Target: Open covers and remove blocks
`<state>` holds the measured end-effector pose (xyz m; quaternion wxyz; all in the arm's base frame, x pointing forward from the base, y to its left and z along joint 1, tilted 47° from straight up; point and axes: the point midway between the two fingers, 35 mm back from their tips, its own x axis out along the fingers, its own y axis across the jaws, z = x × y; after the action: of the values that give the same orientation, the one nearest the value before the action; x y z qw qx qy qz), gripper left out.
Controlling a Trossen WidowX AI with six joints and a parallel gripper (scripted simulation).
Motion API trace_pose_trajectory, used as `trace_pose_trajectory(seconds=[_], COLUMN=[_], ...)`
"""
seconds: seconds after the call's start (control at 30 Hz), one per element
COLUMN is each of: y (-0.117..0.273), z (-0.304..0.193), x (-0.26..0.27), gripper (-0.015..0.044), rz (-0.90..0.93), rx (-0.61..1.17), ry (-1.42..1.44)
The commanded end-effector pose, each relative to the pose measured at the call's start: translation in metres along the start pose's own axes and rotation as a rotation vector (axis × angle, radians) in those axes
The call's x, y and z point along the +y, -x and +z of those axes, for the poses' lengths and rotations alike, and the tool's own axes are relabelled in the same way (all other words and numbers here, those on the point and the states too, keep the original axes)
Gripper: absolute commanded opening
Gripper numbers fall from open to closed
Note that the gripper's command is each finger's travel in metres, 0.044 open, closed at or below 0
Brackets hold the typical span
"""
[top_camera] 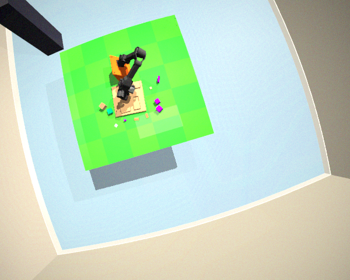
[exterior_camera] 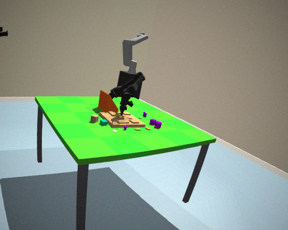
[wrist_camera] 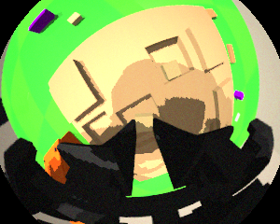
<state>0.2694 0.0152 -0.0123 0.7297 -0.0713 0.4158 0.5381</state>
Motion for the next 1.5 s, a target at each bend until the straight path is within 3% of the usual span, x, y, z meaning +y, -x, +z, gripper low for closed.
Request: trace_pose_trajectory(seconds=[0.0,0.6,1.23,1.47], y=[0.005,0.028,0.076,0.077], z=[0.001,0.001,0.001,0.02], x=[0.0,0.0,0.0,0.009], gripper=[0.008,0.008,0.008,0.008], rz=[-0.004,0.0,0.0,-0.005], rx=[0.003,0.002,0.003,0.013], ry=[0.008,0.004,0.003,0.0])
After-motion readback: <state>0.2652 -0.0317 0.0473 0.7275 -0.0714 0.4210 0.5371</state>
